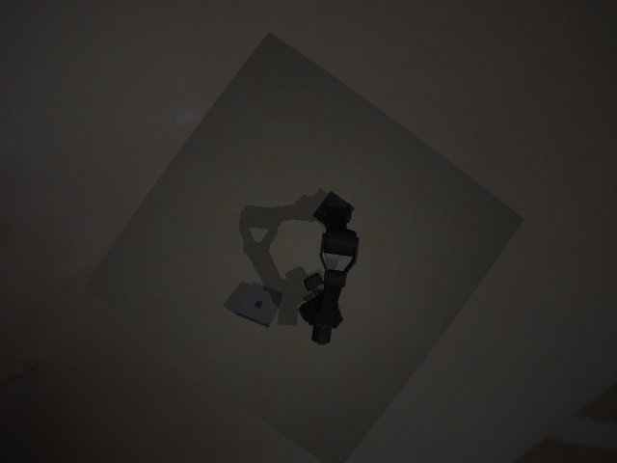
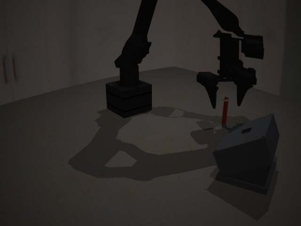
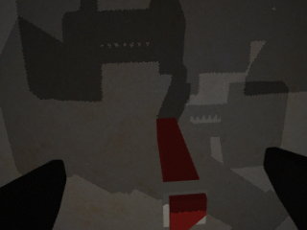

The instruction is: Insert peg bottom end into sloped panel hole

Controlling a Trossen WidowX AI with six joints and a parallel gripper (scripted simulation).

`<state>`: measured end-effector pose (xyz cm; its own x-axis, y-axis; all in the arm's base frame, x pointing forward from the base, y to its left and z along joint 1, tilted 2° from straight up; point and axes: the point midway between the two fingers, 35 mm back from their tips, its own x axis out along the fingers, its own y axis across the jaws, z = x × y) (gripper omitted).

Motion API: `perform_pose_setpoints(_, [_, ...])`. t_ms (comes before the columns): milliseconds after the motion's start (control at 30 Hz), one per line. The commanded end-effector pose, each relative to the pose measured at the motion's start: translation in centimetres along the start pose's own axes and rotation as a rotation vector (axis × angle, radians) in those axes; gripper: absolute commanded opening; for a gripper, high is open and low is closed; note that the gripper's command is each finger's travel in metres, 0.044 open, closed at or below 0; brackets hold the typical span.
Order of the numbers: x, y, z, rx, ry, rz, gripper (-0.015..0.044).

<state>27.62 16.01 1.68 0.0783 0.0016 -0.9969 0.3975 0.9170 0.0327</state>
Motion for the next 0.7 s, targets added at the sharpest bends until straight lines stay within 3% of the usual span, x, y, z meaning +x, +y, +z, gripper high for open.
perform_pose_setpoints(0, [1.07, -0.32, -0.31, -0.005, 0.011, -0.007, 0.044])
perform_pose_setpoints(333, [1.45, -0.36, -0.35, -0.005, 0.011, -0.008, 0.044])
perform_pose_setpoints(667, [1.18, -0.17, -0.14, 0.0, 0.003, -0.004, 0.0177])
